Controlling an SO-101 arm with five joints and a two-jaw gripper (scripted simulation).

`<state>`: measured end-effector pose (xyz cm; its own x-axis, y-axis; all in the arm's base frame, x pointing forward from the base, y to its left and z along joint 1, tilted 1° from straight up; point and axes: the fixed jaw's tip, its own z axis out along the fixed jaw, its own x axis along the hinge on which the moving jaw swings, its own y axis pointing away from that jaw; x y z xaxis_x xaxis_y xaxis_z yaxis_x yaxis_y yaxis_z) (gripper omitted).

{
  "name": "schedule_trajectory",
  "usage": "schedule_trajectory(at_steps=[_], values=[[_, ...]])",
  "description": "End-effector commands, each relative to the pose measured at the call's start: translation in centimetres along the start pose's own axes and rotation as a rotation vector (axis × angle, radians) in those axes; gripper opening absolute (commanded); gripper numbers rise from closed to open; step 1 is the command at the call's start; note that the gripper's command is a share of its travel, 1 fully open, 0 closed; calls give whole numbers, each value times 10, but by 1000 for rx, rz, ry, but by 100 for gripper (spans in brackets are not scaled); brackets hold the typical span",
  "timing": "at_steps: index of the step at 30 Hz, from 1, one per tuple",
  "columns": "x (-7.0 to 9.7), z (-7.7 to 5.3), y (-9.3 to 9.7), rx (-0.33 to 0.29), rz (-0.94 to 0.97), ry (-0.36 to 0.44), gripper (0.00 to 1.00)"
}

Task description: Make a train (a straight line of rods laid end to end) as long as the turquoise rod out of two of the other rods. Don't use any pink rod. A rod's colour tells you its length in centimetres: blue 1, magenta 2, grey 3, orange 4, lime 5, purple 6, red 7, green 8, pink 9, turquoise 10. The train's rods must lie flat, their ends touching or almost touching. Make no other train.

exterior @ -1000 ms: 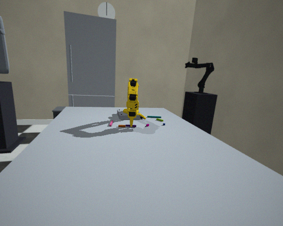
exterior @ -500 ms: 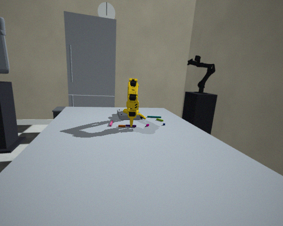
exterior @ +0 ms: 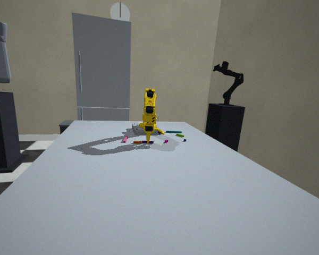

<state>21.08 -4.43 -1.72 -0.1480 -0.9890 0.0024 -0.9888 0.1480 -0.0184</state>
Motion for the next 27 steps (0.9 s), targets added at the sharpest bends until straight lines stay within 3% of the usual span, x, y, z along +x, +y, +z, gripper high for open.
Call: schedule_trajectory(at_steps=[1,27], values=[[1,2,4,-17,-2,-2,0],[1,2,4,-17,-2,-2,6]])
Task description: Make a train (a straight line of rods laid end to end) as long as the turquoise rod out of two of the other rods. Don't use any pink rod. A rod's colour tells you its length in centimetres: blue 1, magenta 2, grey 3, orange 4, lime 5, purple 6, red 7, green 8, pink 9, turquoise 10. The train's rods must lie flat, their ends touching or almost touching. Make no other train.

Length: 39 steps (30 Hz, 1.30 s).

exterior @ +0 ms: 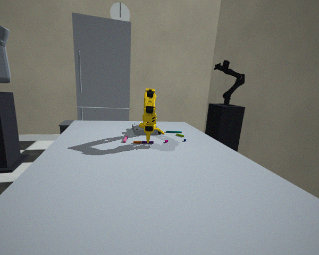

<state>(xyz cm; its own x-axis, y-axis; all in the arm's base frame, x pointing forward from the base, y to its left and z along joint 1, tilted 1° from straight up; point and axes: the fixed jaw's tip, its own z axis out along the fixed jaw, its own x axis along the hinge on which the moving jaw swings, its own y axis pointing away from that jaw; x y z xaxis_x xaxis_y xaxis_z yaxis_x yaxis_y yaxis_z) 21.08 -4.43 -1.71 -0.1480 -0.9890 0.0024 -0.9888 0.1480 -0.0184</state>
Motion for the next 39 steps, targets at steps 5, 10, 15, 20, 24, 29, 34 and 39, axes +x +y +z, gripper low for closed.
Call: schedule_trajectory(at_steps=[5,10,15,20,24,29,34,39], values=[[1,2,4,-18,-2,-2,7],[1,2,4,-18,-2,-2,9],[1,2,4,-18,-2,-2,13],[1,2,4,-18,-2,-2,16],[1,2,4,-18,-2,-2,17],[1,2,4,-18,-2,-2,17],[1,2,5,-18,-2,-2,17],[1,1,7,-18,-2,-2,17]])
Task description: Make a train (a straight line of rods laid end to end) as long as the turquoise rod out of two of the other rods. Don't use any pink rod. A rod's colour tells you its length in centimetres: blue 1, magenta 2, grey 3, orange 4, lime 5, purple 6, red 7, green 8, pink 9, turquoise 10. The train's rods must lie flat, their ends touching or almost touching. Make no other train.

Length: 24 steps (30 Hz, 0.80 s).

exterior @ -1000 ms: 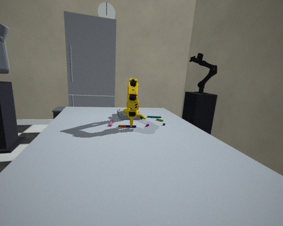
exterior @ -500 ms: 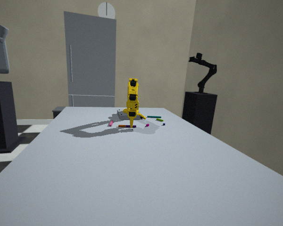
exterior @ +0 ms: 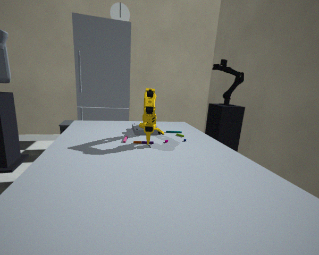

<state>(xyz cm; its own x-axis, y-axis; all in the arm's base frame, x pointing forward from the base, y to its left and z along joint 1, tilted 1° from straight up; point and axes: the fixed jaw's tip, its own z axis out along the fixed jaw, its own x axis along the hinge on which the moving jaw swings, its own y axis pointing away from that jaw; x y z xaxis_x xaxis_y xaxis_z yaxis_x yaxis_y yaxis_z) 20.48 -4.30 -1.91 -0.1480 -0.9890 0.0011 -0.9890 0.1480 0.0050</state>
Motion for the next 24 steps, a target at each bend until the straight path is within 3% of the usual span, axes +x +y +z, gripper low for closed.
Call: schedule_trajectory(at_steps=[1,24], values=[[1,-2,2,6,-2,-1,17],[1,-3,6,6,-2,-1,17]])
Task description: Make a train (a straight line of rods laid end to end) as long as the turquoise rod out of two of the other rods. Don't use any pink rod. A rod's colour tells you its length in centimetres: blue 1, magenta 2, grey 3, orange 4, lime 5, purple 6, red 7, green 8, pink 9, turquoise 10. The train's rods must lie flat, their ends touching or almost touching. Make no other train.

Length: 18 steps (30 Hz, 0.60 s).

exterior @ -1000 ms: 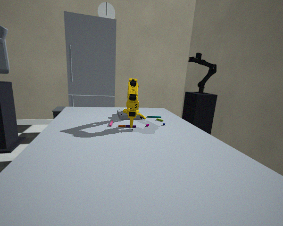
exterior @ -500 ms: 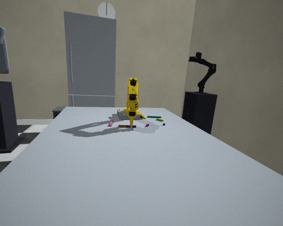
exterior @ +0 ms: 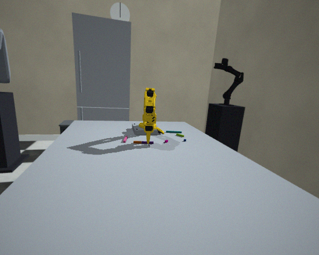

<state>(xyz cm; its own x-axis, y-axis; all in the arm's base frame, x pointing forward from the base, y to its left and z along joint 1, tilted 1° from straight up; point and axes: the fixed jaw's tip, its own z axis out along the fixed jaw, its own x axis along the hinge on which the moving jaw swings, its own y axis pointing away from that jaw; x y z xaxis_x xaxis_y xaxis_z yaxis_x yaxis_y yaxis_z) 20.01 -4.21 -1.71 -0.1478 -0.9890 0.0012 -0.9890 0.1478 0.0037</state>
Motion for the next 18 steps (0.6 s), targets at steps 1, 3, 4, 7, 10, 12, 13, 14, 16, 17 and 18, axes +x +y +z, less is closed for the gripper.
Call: schedule_trajectory(at_steps=[1,3,4,7,10,12,13,14,16,17,18], values=[[1,-1,1,5,-2,-1,17],[1,-1,1,5,-2,-1,17],[1,-1,1,5,-2,-1,17],[1,-2,1,5,-2,-1,17],[1,-2,1,5,-2,-1,17],[1,-4,1,5,-2,-1,17],[1,-5,1,5,-2,-1,17],[1,-6,1,5,-2,-1,17],[1,-8,1,5,-2,-1,17],[1,-9,1,5,-2,-1,17],[1,-11,1,5,-2,-1,17]])
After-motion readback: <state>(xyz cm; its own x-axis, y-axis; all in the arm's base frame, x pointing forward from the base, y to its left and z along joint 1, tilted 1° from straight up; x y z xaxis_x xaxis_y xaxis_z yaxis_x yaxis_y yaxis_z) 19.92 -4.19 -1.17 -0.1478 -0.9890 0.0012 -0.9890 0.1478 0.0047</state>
